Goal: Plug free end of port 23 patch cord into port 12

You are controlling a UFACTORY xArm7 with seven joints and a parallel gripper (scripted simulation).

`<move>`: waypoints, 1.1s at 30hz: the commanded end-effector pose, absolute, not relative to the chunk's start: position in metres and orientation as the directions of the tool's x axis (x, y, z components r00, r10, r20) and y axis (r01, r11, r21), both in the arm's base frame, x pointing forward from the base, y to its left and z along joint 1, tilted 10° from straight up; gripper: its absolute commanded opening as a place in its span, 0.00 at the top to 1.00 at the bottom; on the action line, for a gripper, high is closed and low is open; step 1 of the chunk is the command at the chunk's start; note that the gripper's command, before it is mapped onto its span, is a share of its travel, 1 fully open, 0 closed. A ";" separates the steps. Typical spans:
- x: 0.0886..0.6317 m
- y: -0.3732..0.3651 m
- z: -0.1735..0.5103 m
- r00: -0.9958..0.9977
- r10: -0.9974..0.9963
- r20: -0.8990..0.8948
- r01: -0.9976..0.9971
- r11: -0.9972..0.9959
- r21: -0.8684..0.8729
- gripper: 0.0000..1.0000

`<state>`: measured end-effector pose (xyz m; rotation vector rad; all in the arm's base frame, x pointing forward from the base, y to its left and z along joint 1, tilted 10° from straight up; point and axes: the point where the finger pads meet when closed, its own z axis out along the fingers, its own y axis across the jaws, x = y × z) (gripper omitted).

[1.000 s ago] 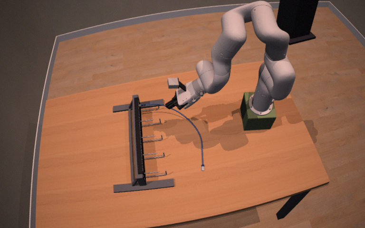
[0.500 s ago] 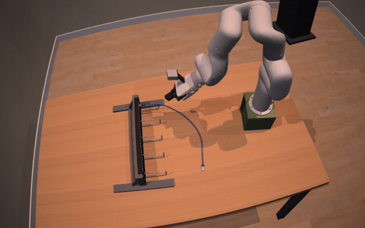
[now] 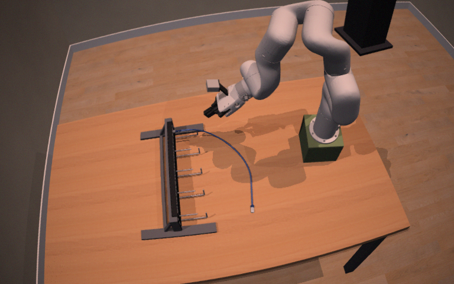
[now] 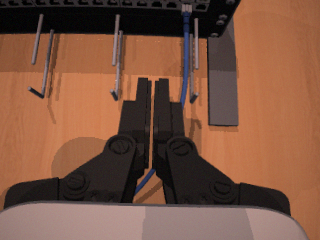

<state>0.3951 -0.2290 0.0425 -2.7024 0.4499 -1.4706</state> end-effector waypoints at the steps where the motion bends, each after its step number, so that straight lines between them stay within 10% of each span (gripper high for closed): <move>1: 0.397 -0.232 0.043 0.508 -0.266 0.819 -0.236 -0.958 -0.164 1.00; 33: 0.512 -0.247 -0.034 0.508 -0.266 0.819 -0.236 -0.958 -0.165 1.00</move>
